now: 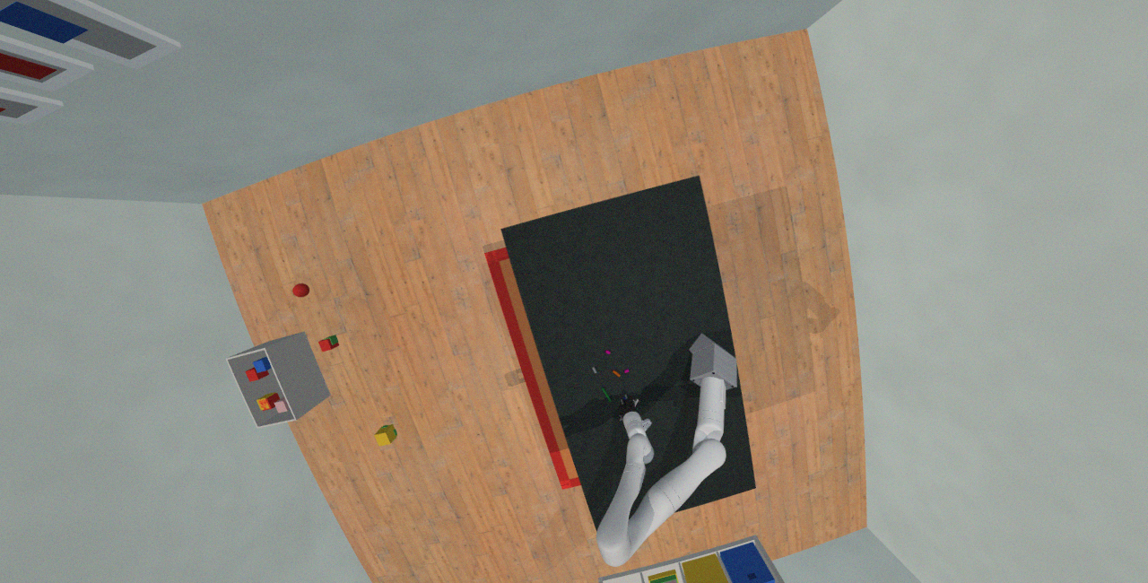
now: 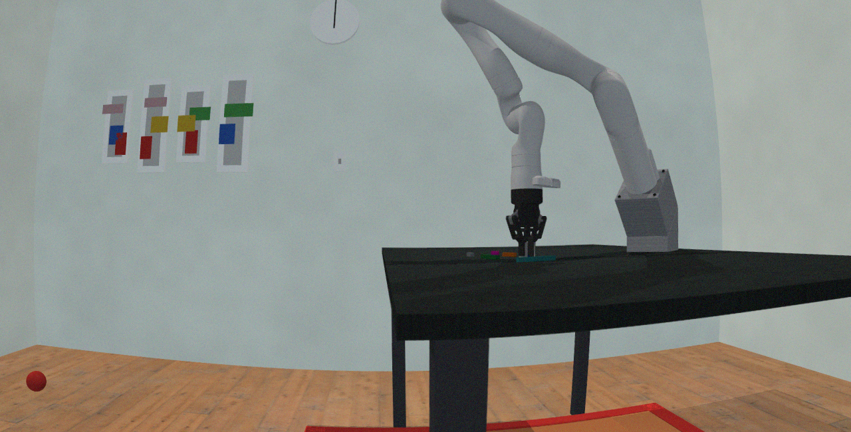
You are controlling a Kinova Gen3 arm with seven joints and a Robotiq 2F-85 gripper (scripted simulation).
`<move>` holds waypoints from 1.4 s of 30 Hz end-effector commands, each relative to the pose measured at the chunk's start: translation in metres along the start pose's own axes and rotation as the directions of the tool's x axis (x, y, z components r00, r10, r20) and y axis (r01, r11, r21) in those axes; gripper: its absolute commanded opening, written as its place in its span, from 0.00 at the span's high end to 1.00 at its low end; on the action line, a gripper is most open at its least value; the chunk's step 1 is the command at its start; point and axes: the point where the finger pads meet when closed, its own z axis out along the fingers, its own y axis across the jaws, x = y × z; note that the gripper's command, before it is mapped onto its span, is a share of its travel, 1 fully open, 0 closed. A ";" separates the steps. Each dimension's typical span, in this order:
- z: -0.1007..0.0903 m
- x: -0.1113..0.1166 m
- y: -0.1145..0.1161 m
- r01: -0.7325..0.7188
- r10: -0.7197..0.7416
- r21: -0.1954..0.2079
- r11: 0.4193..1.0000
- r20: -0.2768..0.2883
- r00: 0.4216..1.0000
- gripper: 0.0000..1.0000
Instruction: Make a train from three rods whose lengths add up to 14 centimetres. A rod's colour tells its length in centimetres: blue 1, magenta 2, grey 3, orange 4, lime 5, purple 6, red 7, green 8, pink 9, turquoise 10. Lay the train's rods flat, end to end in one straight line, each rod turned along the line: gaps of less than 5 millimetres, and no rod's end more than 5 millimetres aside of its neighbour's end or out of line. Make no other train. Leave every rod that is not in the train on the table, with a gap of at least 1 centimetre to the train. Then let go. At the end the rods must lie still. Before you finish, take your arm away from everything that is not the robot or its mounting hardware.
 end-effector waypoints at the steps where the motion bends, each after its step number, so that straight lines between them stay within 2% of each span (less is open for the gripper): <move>1: -0.002 0.000 0.000 0.000 0.000 0.000 1.000 0.001 1.000 0.76; 13: -0.022 0.000 0.000 -0.004 0.004 0.003 1.000 -0.001 1.000 0.76; 26: -0.062 0.000 0.000 -0.004 0.004 0.020 1.000 -0.008 1.000 0.76; 28: -0.062 0.000 0.000 -0.004 0.004 0.020 1.000 -0.008 1.000 0.76; 36: -0.083 0.000 0.000 -0.003 0.003 0.024 1.000 -0.002 1.000 0.76; 42: -0.089 0.000 0.000 -0.003 0.003 0.025 1.000 0.000 1.000 0.76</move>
